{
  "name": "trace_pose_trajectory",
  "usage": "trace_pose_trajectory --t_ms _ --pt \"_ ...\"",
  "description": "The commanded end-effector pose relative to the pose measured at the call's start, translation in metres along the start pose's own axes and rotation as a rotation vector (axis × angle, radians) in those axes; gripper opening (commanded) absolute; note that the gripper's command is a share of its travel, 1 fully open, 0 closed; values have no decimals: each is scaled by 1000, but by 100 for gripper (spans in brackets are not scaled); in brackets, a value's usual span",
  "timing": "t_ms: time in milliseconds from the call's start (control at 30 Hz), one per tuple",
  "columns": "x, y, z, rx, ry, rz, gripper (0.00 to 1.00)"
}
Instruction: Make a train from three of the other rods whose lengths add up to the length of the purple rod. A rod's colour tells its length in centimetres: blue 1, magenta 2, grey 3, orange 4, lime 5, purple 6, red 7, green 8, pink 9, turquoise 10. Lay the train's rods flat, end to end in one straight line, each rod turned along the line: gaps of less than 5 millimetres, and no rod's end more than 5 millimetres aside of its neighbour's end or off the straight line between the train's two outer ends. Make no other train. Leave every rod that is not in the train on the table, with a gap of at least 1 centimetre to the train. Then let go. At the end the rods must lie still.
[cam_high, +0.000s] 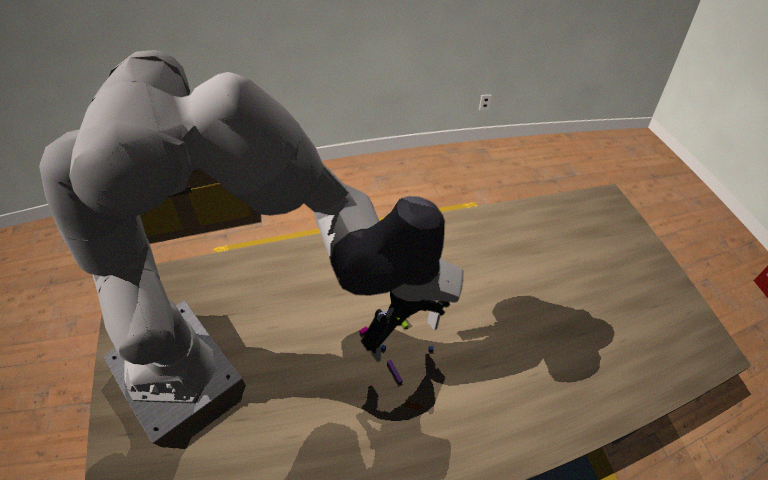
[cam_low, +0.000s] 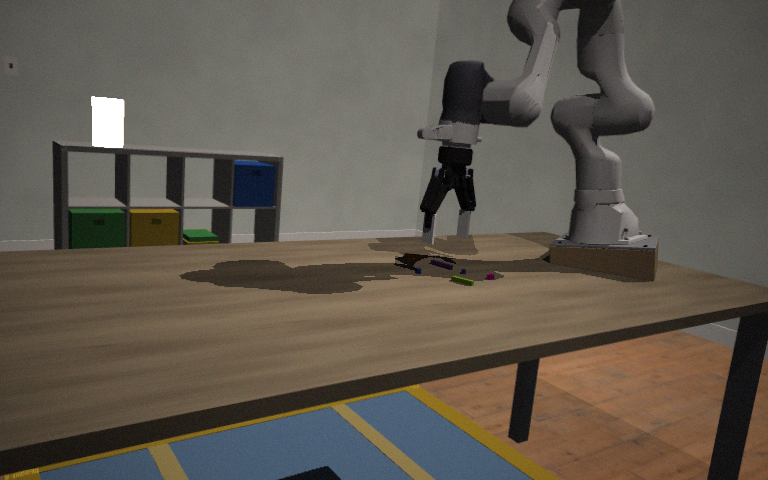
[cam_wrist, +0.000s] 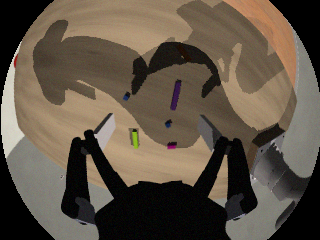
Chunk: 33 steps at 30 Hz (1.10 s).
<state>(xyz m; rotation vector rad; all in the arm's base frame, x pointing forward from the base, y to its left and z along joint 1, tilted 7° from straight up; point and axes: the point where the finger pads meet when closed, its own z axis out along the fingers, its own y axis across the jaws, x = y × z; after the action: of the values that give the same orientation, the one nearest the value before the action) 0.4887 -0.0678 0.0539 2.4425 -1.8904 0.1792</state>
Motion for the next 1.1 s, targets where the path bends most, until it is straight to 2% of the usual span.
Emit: trace_pose_trajectory --t_ms 0,1067 --pt "3 0 1 -8 16 150 100" --pt "41 -6 0 -4 25 703 100"
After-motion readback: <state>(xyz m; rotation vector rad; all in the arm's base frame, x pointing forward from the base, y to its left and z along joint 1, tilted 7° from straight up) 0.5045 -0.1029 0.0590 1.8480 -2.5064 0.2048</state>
